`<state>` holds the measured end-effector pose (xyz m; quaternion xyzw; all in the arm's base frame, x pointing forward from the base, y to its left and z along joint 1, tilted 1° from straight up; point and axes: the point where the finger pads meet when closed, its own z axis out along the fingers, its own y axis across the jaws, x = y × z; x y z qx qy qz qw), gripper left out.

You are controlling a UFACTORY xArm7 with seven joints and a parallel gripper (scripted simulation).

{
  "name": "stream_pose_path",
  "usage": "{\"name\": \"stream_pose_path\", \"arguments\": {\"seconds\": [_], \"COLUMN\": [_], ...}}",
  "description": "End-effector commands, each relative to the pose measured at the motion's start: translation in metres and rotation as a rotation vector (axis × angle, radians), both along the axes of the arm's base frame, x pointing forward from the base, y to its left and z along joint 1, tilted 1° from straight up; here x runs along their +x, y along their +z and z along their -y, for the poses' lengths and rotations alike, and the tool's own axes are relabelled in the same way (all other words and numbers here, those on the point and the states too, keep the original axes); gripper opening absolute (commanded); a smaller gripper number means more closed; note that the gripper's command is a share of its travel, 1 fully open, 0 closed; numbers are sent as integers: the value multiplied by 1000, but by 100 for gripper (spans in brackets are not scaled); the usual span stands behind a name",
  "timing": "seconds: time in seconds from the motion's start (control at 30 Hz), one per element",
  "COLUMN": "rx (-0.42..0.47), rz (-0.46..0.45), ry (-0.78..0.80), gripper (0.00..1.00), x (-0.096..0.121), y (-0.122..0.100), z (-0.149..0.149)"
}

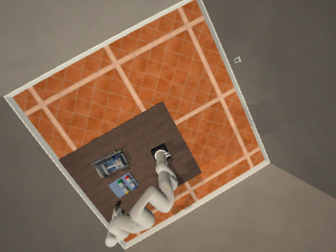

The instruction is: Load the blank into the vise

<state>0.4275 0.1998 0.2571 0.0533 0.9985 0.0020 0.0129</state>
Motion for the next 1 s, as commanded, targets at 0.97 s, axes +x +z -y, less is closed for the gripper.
{"name": "stream_pose_path", "arguments": {"seconds": [0.97], "rx": [-12], "rz": [6], "ry": [435], "gripper": [100], "x": [1], "y": [2], "z": [0]}}
